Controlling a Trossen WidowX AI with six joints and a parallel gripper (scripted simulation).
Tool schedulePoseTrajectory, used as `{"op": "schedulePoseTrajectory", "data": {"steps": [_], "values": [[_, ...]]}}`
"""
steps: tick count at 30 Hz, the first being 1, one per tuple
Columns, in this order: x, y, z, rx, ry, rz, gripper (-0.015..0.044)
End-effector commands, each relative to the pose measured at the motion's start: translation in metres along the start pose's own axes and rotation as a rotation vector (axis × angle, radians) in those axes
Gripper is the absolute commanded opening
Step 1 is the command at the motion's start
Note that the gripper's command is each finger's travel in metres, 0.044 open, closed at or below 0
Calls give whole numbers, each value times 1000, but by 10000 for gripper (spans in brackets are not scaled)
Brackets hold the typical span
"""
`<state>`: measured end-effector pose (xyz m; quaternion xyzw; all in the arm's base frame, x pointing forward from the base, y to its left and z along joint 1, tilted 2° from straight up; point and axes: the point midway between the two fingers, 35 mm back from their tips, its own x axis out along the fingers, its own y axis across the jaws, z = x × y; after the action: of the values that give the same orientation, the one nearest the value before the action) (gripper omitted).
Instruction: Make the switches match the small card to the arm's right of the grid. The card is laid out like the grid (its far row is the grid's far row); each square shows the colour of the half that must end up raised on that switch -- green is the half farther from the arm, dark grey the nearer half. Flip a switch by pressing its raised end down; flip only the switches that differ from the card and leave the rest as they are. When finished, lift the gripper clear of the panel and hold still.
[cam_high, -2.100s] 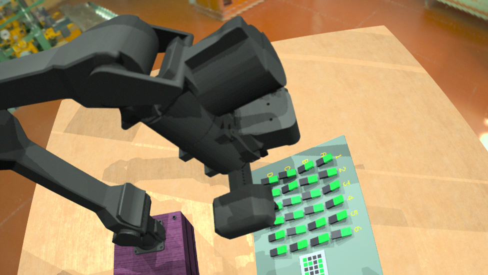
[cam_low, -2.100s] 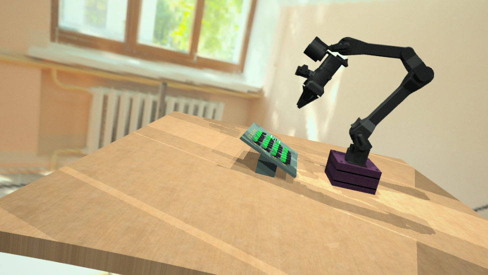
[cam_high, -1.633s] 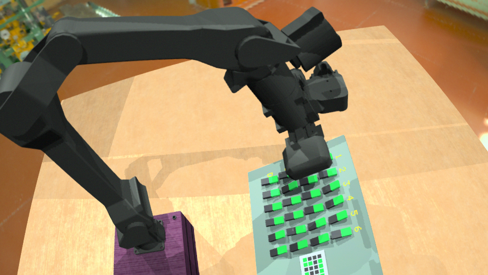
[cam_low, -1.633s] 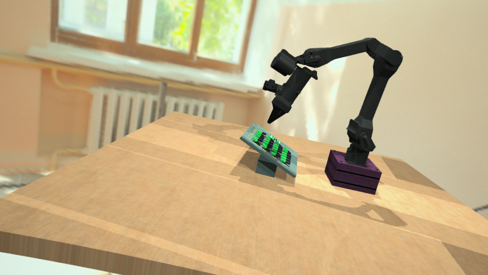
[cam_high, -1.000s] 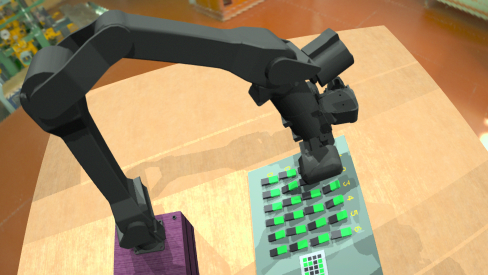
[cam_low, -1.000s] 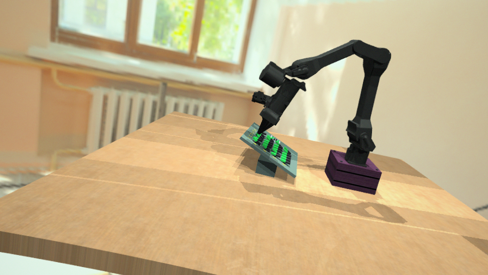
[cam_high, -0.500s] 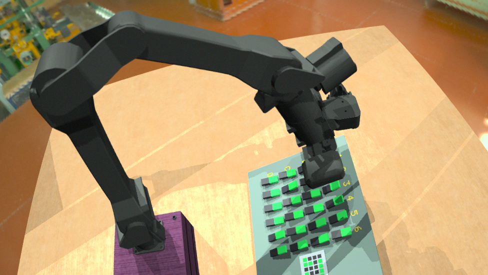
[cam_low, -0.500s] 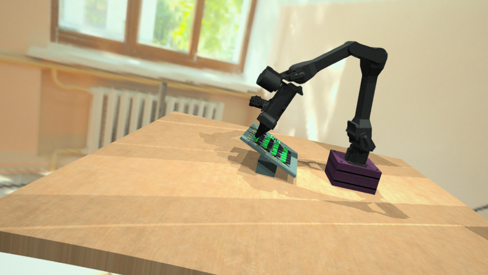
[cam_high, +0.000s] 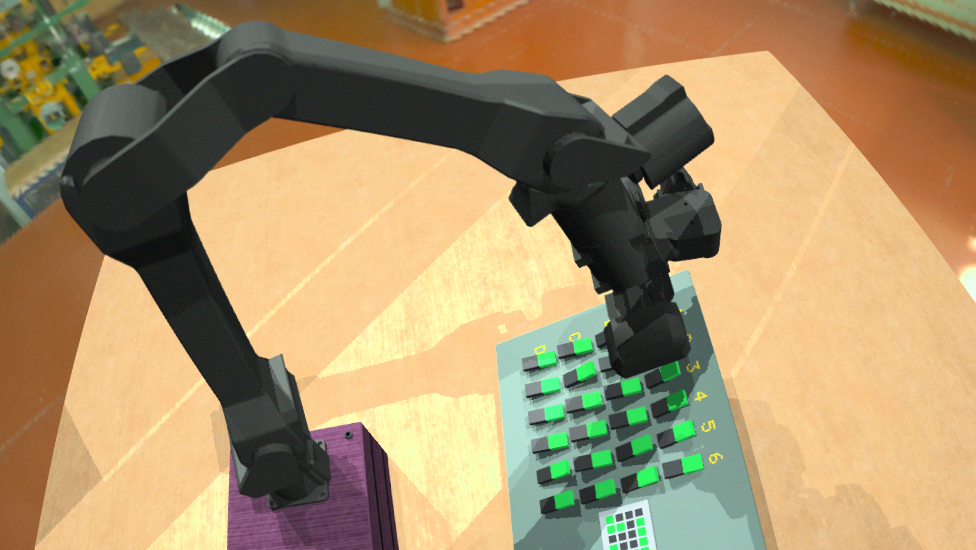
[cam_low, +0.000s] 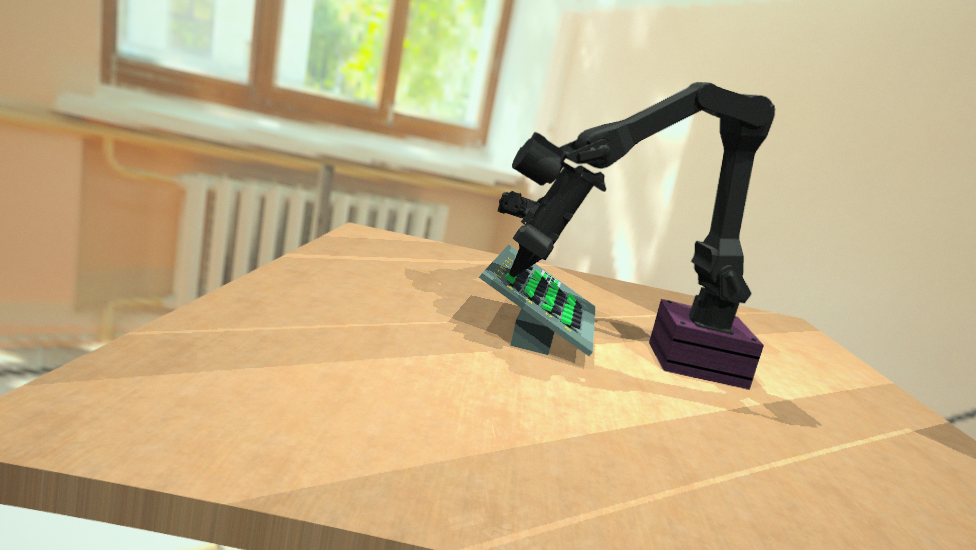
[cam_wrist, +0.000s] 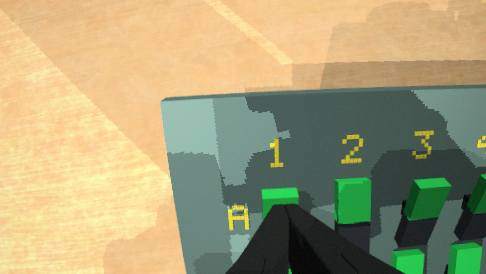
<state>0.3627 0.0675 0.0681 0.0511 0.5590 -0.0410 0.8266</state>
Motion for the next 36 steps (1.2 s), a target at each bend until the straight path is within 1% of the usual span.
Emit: {"op": "schedulePoseTrajectory", "data": {"steps": [1,36], "values": [[1,1,0,-3,1,6,0],[5,1,0,-3,1,6,0]]}}
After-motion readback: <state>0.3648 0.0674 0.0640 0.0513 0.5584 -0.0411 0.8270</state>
